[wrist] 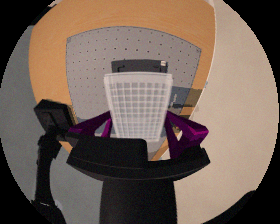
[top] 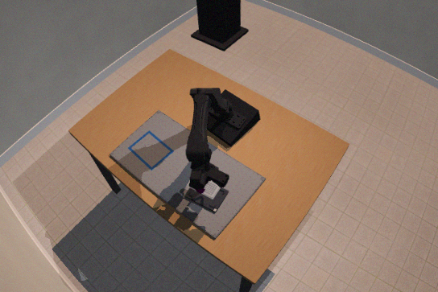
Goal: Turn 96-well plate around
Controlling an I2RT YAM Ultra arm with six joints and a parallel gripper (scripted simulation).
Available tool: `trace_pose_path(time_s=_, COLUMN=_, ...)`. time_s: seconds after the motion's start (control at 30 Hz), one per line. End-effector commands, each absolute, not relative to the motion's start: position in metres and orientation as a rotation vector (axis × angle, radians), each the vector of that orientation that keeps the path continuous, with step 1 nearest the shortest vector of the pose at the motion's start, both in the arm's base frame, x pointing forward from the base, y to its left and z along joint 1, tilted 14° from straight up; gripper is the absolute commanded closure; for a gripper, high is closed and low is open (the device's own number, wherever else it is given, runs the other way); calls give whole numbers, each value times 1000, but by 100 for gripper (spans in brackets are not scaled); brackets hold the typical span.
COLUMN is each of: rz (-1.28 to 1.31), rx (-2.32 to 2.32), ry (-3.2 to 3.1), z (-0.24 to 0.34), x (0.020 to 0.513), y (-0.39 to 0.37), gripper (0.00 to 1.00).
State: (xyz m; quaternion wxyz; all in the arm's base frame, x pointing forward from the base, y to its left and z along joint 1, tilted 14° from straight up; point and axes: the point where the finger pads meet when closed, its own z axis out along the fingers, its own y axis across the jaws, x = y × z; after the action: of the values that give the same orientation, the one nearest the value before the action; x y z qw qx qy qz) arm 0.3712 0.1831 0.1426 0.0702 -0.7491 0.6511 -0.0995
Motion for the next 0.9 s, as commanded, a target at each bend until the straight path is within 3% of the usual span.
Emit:
trace_pose_path(time_s=0.0, rz=-314, rx=-2237, ry=1919, z=156, x=368, y=189, gripper=100)
trace_pose_path(time_s=0.87, rz=-311, rx=-2240, ry=1928, z=152, x=366, y=189, gripper=100)
